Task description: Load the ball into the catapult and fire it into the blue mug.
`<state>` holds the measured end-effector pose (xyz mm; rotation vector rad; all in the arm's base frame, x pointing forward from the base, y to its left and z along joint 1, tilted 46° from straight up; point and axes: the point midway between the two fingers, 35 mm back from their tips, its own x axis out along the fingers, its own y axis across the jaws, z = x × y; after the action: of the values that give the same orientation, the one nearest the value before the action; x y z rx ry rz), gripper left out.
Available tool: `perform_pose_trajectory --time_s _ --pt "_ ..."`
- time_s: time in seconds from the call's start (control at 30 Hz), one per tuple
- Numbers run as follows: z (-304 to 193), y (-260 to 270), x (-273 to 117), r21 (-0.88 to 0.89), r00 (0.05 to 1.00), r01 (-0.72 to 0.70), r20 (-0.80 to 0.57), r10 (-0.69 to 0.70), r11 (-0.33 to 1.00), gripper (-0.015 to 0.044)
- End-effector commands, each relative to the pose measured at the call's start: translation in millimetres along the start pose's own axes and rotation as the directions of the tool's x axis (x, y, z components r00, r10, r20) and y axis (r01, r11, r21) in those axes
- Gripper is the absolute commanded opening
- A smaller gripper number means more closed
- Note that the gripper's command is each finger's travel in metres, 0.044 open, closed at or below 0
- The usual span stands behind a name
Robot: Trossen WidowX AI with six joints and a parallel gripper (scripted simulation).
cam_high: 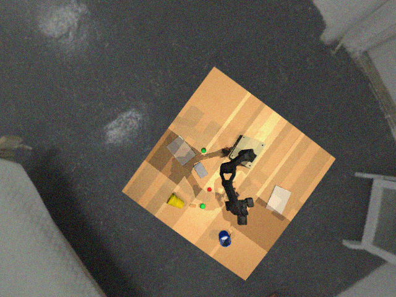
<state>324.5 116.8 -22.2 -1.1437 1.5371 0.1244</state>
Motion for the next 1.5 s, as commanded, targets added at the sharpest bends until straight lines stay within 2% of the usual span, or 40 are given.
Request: perform_pose_trajectory --time_s 0.0,0.23,0.8,1.47 --pt "-17 3 24 -0.047 0.990 0.046 -0.132 -0.052 0.998 0.0440" --pt "-22 4 30 -0.067 0.983 0.060 -0.170 -0.070 0.996 0.0440" --pt "-22 4 30 -0.067 0.983 0.060 -0.170 -0.070 0.996 0.0000" --pt "-16 4 41 -0.066 0.983 0.059 -0.170 -0.070 0.996 0.0000"
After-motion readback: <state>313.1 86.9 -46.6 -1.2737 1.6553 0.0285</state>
